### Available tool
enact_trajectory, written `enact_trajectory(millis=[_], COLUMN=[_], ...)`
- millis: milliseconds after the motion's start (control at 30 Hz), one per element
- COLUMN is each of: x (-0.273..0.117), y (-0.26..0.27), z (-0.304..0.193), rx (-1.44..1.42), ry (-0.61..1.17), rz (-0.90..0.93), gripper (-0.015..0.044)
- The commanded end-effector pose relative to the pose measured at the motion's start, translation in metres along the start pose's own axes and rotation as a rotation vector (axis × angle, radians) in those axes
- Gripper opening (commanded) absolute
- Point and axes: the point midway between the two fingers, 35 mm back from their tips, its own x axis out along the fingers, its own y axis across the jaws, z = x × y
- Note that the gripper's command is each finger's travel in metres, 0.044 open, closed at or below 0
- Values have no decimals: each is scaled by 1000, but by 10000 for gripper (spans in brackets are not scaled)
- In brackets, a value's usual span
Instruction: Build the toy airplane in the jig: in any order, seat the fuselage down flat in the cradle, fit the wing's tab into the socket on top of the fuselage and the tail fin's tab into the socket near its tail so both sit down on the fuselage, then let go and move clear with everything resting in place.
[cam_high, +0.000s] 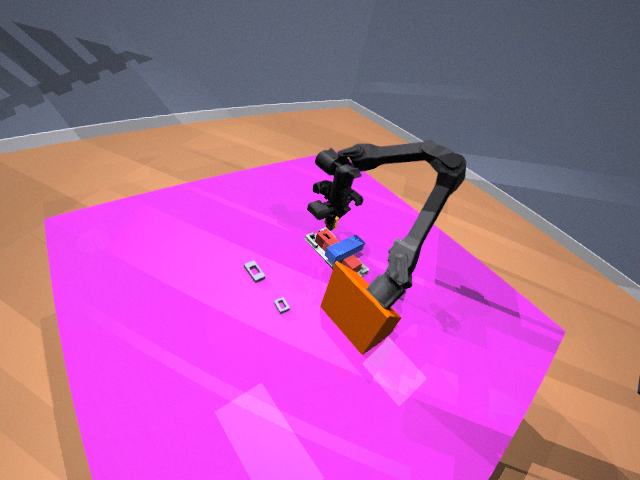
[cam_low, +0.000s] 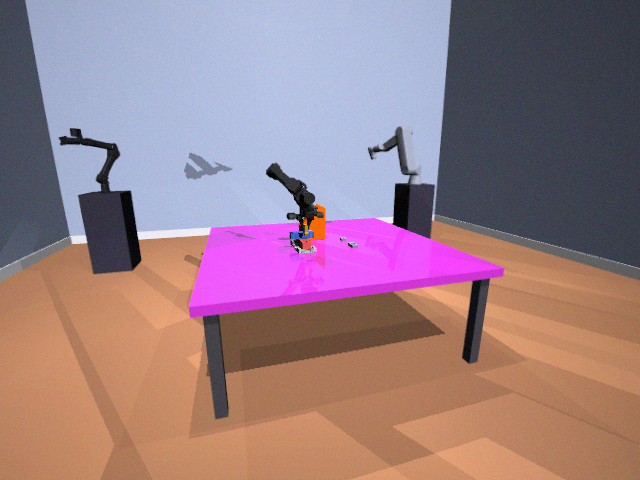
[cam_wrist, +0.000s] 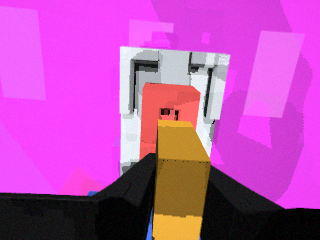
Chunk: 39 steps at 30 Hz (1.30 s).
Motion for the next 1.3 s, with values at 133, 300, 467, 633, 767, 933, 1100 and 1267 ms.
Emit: enact_trajectory(millis=[133,300,467,633,767,933,1100,1267], x=[0,4,12,20,27,34,40,40], y=[-2,-2,-2,-2,-2,-2,-2,-2], z=[1,1,2,2,2,1,1,1], rx=[-2,-2,-2,-2,-2,-2,-2,-2], ry=[-2,-2,-2,-2,-2,-2,-2,-2], rz=[-3,-3,-3,-3,-4,-4,-5,-5], gripper=[65,65,65,65,65,65,65,65])
